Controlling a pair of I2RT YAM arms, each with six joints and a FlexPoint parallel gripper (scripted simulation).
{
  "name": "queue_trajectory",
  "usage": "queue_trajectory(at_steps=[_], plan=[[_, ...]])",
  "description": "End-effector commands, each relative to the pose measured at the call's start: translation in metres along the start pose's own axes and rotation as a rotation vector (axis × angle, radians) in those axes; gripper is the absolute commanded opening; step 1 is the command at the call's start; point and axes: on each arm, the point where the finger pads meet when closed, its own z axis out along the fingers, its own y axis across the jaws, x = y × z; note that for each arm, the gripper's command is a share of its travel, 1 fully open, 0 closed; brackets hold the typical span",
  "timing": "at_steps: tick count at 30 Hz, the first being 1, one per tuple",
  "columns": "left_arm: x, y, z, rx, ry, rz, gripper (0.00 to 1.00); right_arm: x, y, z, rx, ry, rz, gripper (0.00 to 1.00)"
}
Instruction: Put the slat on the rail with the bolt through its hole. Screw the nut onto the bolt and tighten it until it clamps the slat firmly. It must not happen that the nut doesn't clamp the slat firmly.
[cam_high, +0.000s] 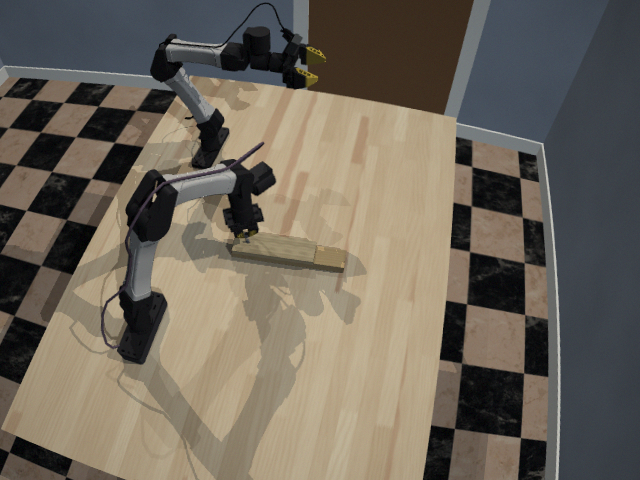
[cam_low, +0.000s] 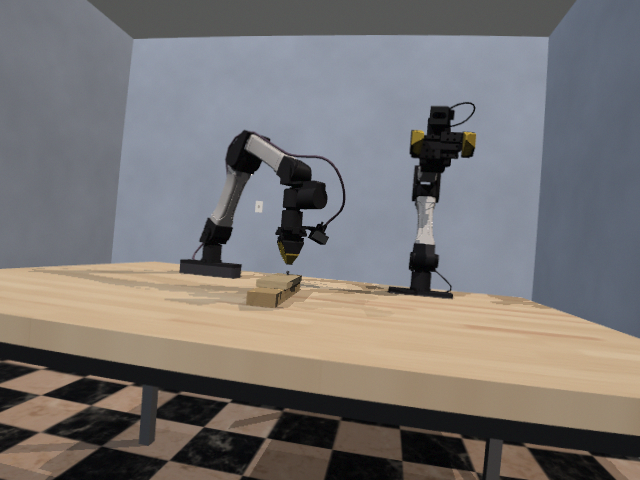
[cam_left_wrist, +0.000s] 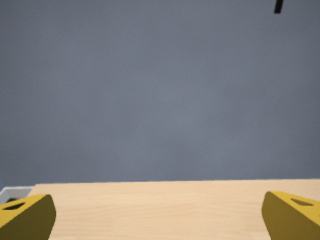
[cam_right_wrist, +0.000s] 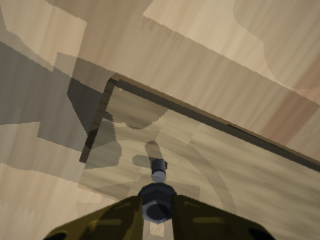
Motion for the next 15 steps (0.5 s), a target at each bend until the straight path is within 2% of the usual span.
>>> queue_trajectory(at_steps=[1,15], plan=[[-0.0059,-0.0018,-0.0002,0.012,-0.018,0.003,1.0,0.0007,-0.0011,0.0125,-0.006,0.003,0.006,0.14],[-0.0059,-0.0018,-0.0002,0.012,-0.018,0.003,1.0,0.0008,-0.0008,0.0206,-0.007,0.003,0.006,0.14]])
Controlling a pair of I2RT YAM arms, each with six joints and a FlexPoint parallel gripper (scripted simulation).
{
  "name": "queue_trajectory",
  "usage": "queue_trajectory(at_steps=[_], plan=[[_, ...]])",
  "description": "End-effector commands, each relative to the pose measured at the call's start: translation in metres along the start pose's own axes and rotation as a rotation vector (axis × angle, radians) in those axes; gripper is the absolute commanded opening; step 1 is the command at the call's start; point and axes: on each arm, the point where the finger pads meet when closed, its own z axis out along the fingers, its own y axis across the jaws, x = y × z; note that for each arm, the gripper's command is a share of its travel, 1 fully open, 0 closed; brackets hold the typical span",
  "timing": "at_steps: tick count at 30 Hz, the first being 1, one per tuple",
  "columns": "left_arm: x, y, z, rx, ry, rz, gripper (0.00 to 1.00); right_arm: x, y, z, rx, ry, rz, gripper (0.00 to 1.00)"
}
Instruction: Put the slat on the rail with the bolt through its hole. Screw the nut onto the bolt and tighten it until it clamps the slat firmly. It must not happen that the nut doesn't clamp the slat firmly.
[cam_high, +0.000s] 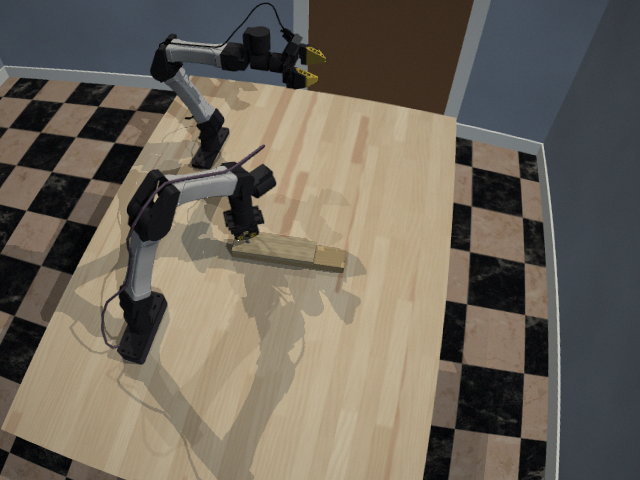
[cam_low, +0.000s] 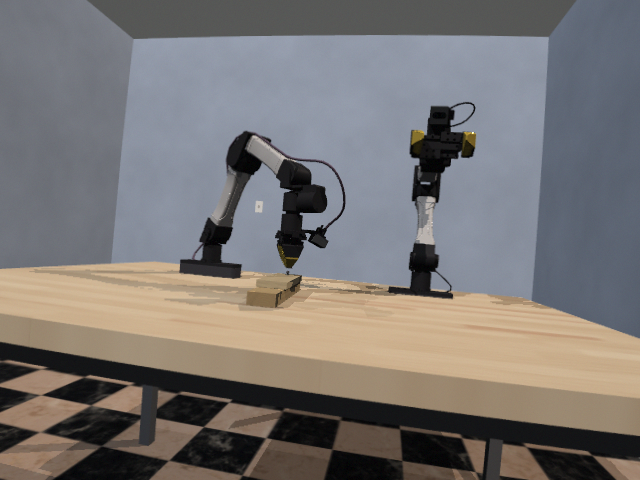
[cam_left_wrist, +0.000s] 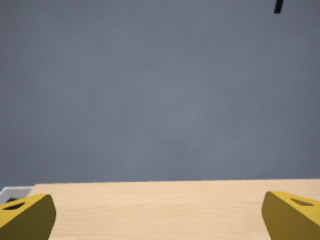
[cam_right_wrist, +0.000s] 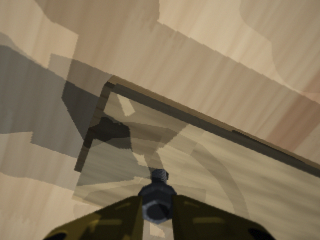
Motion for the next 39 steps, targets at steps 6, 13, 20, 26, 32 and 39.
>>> queue_trajectory(at_steps=[6,13,20,26,32,39], plan=[[-0.006,-0.002,0.0,0.012,-0.018,0.003,1.0,0.001,-0.001,0.014,-0.004,0.002,0.006,0.14],[-0.006,-0.002,0.0,0.012,-0.018,0.003,1.0,0.001,-0.001,0.009,-0.002,0.001,0.006,0.14],[-0.006,-0.002,0.0,0.012,-0.018,0.003,1.0,0.0,-0.002,0.0,-0.002,0.001,0.006,0.14],[-0.006,-0.002,0.0,0.012,-0.018,0.003,1.0,0.0,-0.002,-0.005,-0.002,0.001,0.006,0.14],[-0.006,-0.002,0.0,0.012,-0.018,0.003,1.0,0.002,-0.003,-0.012,-0.001,0.0,0.006,0.14],[-0.006,-0.002,0.0,0.012,-0.018,0.003,1.0,0.008,-0.006,-0.018,-0.001,0.0,0.006,0.14]])
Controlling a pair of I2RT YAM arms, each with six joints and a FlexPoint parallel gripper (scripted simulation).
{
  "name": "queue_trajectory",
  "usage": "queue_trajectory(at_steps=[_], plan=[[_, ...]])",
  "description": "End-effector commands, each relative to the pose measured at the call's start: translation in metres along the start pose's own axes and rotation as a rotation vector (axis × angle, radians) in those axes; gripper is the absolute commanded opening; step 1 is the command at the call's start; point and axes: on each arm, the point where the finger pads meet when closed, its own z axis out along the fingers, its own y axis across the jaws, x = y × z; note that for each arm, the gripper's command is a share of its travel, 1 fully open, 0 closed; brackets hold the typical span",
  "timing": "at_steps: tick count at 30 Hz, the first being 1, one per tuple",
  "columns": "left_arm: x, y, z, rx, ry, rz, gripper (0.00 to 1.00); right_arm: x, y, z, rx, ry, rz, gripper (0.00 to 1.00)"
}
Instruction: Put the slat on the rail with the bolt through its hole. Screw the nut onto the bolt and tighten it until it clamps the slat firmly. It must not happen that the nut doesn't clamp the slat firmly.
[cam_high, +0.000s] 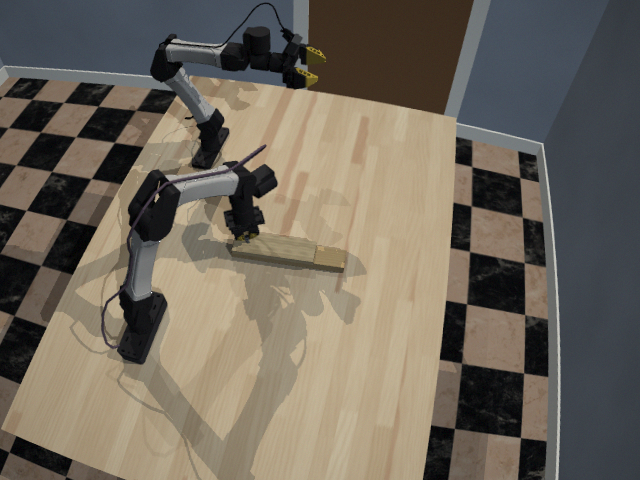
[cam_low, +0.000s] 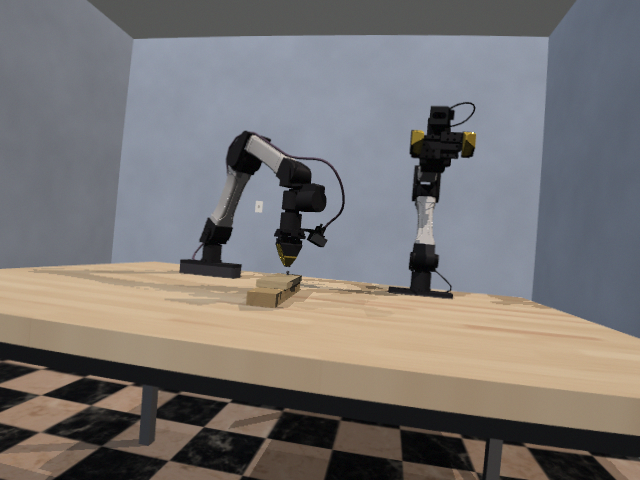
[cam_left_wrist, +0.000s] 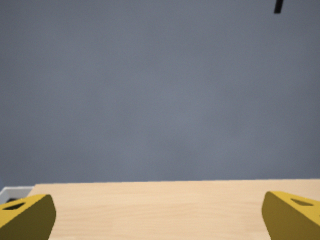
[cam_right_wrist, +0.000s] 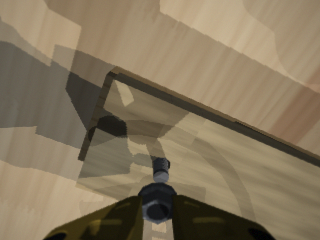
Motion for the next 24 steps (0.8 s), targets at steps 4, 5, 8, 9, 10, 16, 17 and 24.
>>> queue_trajectory(at_steps=[4,5,8,9,10,16,17,24], plan=[[-0.006,-0.002,0.0,0.012,-0.018,0.003,1.0,0.006,-0.007,-0.017,0.019,-0.01,0.002,0.14],[-0.006,-0.002,0.0,0.012,-0.018,0.003,1.0,0.007,-0.007,-0.018,0.019,-0.01,0.002,0.14],[-0.006,-0.002,0.0,0.012,-0.018,0.003,1.0,0.009,-0.008,-0.021,0.019,-0.01,0.002,0.14],[-0.006,-0.002,0.0,0.012,-0.018,0.003,1.0,0.01,-0.008,-0.022,0.019,-0.01,0.002,0.14],[-0.006,-0.002,0.0,0.012,-0.018,0.003,1.0,0.011,-0.009,-0.023,0.019,-0.01,0.002,0.14],[-0.006,-0.002,0.0,0.012,-0.018,0.003,1.0,0.013,-0.01,-0.03,0.031,-0.016,0.0,0.14],[-0.006,-0.002,0.0,0.012,-0.018,0.003,1.0,0.013,-0.01,-0.03,0.031,-0.016,0.0,0.14],[-0.006,-0.002,0.0,0.012,-0.018,0.003,1.0,0.013,-0.011,-0.034,0.039,-0.02,0.001,0.14]])
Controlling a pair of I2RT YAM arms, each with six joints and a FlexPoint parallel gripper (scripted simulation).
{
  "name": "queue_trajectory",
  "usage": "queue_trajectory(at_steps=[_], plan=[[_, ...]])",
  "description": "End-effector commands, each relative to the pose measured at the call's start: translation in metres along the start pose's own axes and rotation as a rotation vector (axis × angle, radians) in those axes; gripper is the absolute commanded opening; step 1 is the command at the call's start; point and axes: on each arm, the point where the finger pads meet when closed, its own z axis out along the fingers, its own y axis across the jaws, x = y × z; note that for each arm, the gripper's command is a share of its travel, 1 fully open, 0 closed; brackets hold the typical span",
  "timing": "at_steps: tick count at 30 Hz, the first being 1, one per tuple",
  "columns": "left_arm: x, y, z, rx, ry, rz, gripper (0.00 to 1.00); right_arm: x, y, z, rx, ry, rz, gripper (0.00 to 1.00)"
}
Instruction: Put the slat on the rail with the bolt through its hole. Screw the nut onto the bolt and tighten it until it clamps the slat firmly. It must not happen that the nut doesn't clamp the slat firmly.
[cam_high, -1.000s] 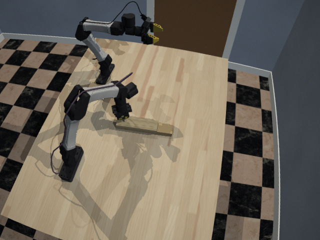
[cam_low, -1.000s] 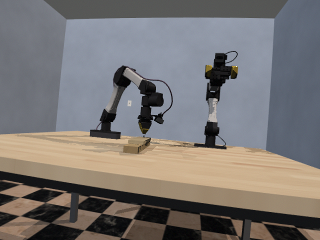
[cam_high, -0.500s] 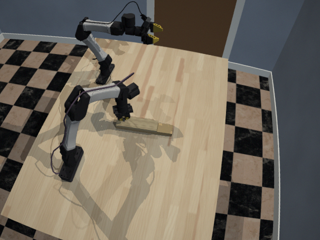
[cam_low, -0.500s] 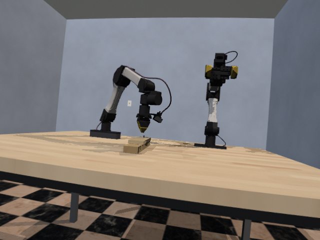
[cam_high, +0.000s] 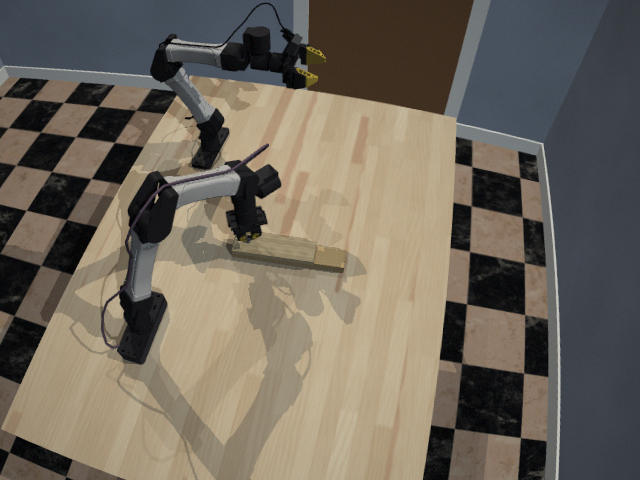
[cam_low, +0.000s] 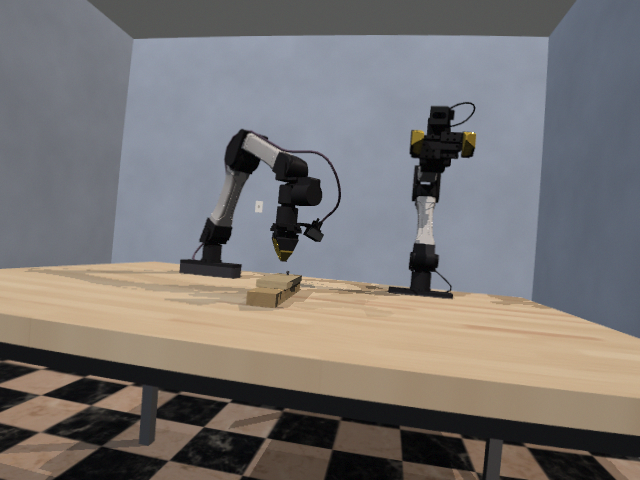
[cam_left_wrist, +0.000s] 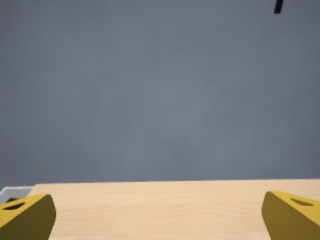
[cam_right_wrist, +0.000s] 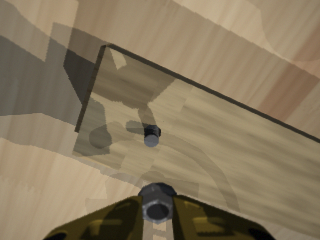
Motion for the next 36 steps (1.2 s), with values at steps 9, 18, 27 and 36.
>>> queue_trajectory(at_steps=[9,18,27,36], plan=[[-0.006,-0.002,0.0,0.012,-0.018,0.003,1.0,-0.001,-0.004,-0.008,0.019,-0.01,0.0,0.14],[-0.006,-0.002,0.0,0.012,-0.018,0.003,1.0,-0.004,-0.003,-0.01,0.022,-0.011,0.0,0.14],[-0.006,-0.002,0.0,0.012,-0.018,0.003,1.0,-0.012,0.003,-0.009,0.018,-0.01,0.001,0.14],[-0.006,-0.002,0.0,0.012,-0.018,0.003,1.0,-0.014,0.006,-0.016,0.026,-0.014,0.006,0.14]])
